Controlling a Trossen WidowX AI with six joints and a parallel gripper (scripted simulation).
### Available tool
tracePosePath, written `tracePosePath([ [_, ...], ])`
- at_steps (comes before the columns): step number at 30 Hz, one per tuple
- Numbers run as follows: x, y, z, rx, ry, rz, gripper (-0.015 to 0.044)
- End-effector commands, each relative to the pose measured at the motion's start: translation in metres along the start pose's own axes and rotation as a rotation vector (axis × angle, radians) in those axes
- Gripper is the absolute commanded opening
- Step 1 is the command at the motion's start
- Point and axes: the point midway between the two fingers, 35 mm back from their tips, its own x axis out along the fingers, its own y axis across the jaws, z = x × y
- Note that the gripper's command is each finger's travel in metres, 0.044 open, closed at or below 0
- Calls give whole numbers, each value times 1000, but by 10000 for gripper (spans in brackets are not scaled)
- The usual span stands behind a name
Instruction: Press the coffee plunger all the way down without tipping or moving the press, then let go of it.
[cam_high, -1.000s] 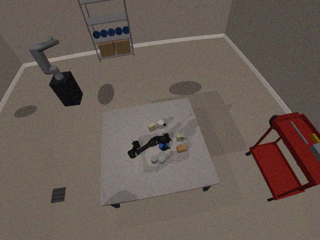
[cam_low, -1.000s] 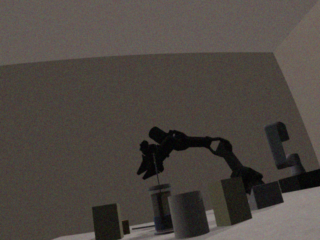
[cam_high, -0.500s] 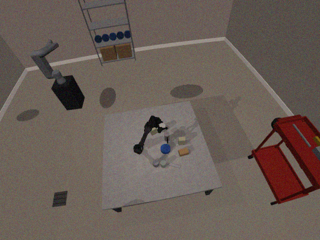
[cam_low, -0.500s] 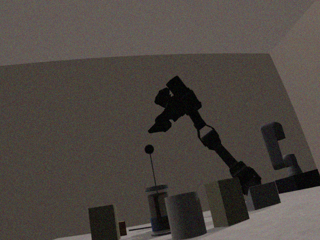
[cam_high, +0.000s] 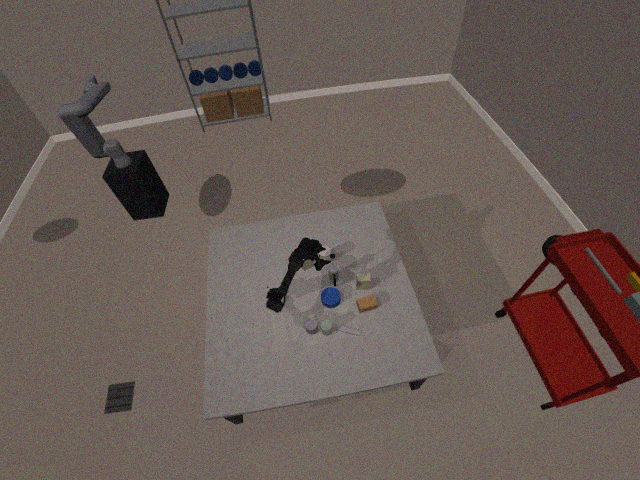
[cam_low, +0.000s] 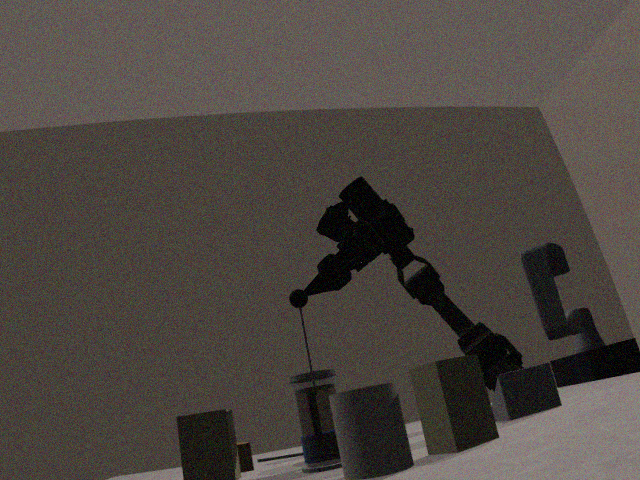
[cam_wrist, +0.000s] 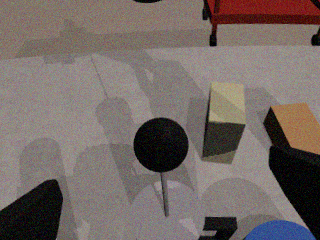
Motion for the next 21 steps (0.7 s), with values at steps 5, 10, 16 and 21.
tracePosePath([
  [5,7,0,0,3,-5,6,440],
  [10,15,0,0,4,-5,6,440],
  [16,25,0,1,4,-5,6,440],
  [21,33,0,1,4,-6,5,440],
])
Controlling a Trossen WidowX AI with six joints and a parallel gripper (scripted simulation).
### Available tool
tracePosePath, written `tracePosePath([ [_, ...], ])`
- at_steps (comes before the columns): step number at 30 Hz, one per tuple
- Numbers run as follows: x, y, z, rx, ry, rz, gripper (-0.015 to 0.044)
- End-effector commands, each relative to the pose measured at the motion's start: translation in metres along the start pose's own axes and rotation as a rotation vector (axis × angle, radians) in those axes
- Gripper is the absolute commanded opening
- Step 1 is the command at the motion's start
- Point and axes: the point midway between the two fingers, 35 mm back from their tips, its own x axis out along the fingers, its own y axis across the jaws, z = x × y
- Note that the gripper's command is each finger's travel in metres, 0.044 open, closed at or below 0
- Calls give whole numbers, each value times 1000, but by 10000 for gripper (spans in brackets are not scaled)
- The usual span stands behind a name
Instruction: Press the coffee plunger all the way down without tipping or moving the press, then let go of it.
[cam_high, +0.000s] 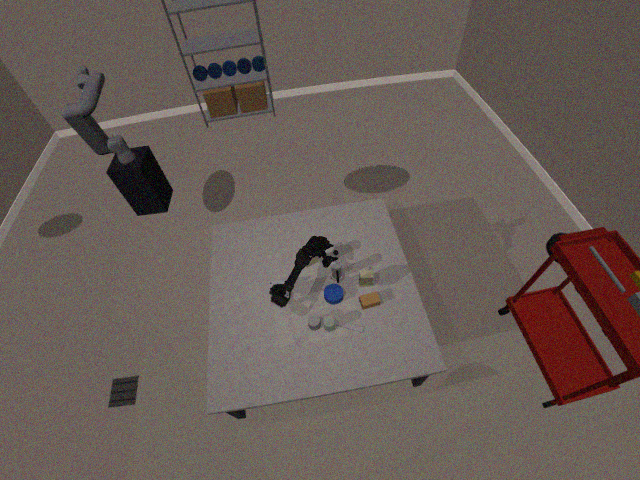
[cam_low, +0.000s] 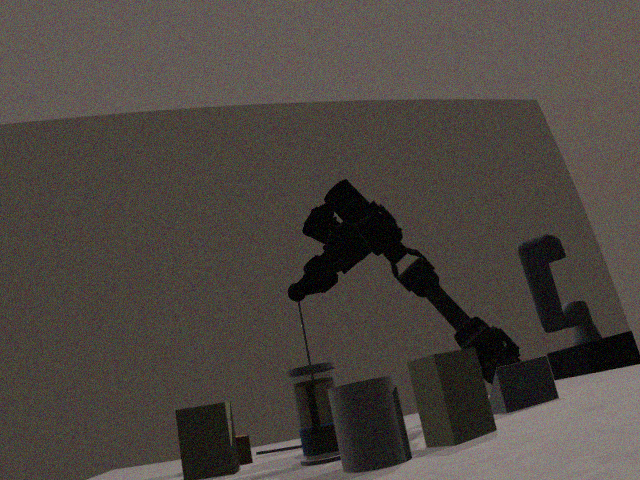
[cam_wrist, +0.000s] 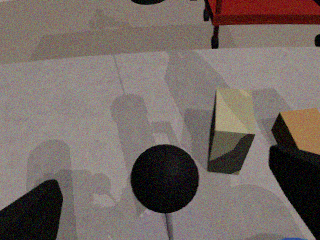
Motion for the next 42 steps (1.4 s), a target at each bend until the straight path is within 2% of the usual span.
tracePosePath([
  [1,6,1,-1,-6,1,4,440],
  [6,10,1,-1,-6,0,3,440],
  [17,10,1,-1,-6,0,3,151],
  [22,10,1,-1,-6,0,3,118],
  [42,23,2,-17,-5,2,5,118],
])
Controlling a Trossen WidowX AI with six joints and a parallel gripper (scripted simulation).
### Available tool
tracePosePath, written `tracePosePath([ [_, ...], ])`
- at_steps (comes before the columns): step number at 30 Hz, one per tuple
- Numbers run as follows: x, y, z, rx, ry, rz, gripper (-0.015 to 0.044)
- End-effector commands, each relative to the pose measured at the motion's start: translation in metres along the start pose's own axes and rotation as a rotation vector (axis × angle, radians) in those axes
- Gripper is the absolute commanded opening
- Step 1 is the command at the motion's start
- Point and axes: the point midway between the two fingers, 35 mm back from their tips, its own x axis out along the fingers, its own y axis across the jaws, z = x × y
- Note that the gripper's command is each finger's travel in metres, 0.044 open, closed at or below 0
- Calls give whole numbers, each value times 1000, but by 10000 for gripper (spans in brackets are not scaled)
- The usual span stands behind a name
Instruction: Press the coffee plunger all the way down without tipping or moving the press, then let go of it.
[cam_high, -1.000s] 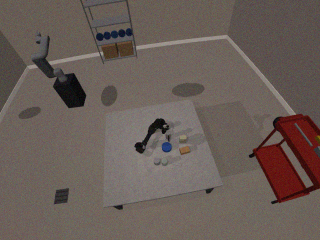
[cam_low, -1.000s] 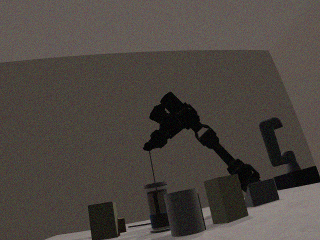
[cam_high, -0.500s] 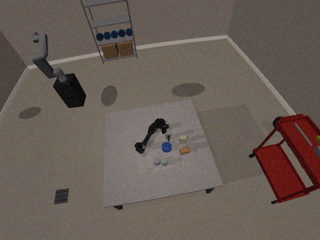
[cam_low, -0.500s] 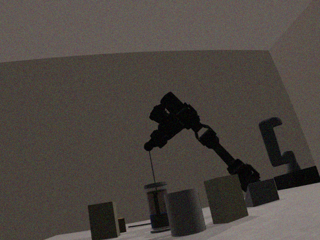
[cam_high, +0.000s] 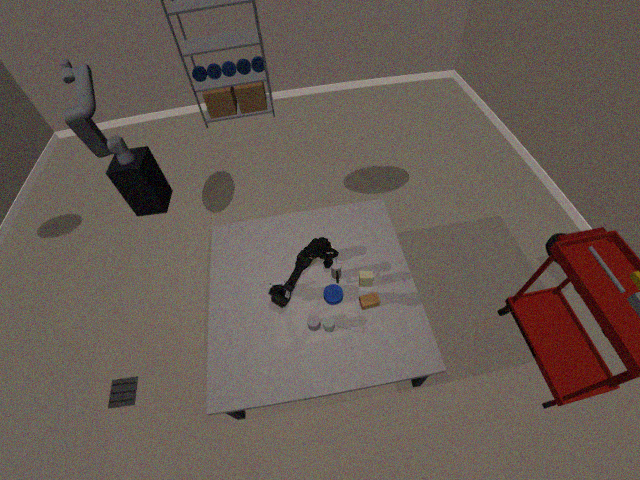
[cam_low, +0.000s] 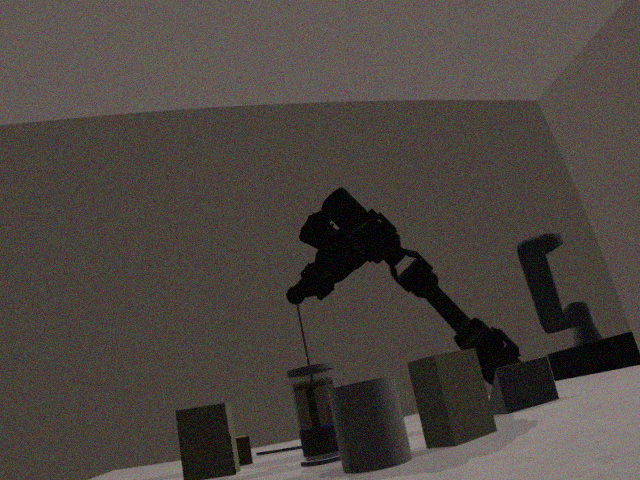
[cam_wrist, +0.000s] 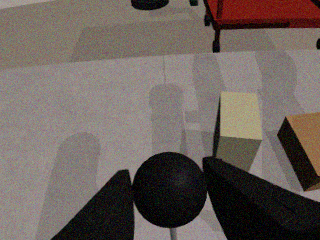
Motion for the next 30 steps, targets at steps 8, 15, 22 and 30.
tracePosePath([
  [8,15,1,-22,-6,23,5,118],
  [15,22,2,-32,-6,23,5,118],
  [22,28,2,-42,-6,23,5,118],
  [30,35,2,-53,-6,22,4,118],
])
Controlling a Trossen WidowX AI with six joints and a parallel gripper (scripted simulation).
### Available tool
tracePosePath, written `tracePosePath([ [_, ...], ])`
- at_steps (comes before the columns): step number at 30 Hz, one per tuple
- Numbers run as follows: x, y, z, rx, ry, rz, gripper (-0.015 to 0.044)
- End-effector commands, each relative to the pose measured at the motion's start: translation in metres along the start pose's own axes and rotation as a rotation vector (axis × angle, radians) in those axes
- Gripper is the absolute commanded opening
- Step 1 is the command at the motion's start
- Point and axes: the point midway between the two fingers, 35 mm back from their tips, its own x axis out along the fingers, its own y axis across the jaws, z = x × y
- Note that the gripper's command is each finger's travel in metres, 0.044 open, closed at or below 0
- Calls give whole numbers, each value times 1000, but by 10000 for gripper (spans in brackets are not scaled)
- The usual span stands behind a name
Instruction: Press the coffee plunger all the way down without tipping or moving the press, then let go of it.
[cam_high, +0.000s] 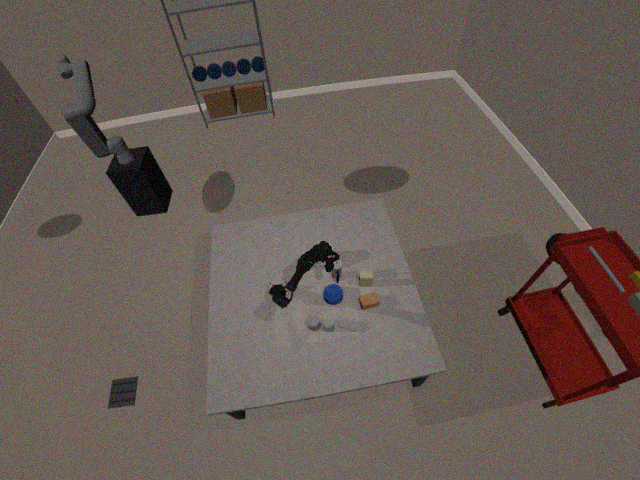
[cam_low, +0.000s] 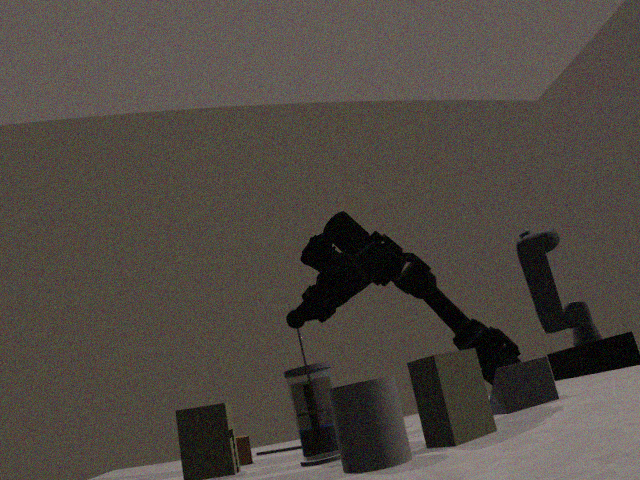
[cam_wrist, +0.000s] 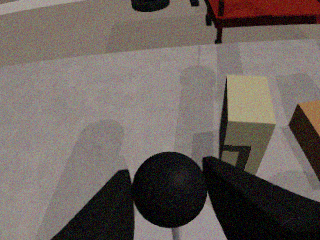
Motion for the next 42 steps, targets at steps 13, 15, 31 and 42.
tracePosePath([
  [13,20,-1,-38,-25,42,-2,118],
  [15,22,-1,-41,-25,42,-2,118],
  [31,27,-1,-41,-25,41,-3,118],
  [42,27,0,-40,-25,41,-3,118],
])
